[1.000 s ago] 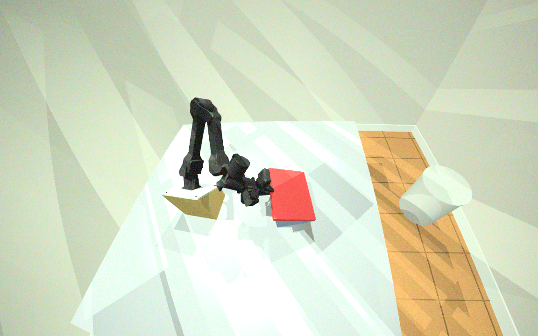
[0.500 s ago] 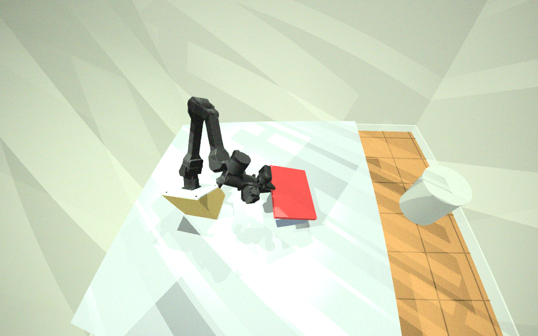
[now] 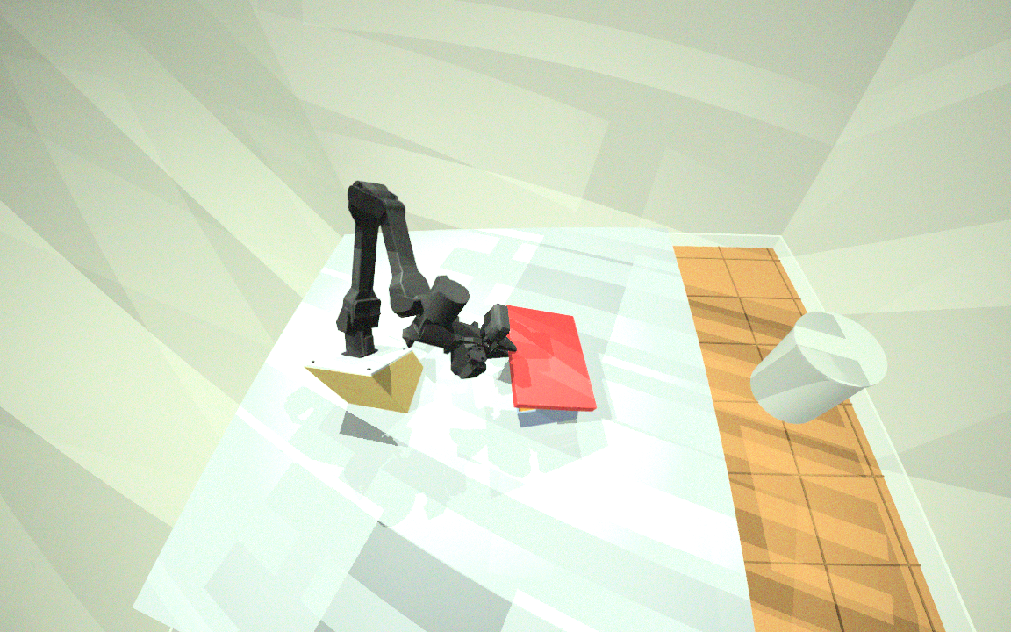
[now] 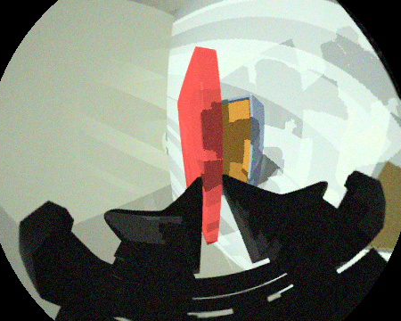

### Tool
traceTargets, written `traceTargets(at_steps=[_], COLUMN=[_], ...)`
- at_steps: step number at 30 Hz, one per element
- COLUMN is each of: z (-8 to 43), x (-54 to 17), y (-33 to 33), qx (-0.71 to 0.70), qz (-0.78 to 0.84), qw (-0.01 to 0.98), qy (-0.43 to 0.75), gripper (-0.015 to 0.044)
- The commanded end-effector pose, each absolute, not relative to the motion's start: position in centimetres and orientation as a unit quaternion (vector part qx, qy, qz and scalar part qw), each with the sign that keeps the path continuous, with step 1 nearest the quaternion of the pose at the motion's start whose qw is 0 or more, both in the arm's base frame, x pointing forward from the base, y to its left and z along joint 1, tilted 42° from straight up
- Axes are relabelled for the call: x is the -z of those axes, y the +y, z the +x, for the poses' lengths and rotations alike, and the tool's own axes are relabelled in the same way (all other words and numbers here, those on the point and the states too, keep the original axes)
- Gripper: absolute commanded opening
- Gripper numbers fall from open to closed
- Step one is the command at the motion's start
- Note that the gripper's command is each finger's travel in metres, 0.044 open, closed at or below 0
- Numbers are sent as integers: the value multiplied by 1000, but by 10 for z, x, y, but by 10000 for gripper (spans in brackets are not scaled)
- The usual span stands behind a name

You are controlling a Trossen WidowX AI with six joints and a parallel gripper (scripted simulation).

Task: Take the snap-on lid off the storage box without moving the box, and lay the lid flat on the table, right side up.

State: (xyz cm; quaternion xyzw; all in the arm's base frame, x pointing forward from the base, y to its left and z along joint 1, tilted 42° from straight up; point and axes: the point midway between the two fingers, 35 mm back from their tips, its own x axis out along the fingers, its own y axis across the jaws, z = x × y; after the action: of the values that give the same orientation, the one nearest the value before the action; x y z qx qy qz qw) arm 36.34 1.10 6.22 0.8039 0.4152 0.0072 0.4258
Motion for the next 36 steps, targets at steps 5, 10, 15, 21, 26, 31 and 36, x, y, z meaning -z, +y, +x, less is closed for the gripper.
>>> traceTargets(at_steps=[5, 10, 15, 21, 26, 31, 36], z=[367, 367, 368, 369, 369, 369, 370], x=[-74, -79, -84, -90, -95, -100, -105], y=[2, -2, -7, -12, -16, -20, -25], qx=[-14, -14, -14, -13, -13, -13, -13], qz=[803, 803, 802, 802, 802, 802, 802], qw=[433, 433, 433, 433, 433, 433, 433], qy=[411, 411, 411, 411, 411, 411, 411], gripper=[0, 0, 0, 0, 0, 0, 0])
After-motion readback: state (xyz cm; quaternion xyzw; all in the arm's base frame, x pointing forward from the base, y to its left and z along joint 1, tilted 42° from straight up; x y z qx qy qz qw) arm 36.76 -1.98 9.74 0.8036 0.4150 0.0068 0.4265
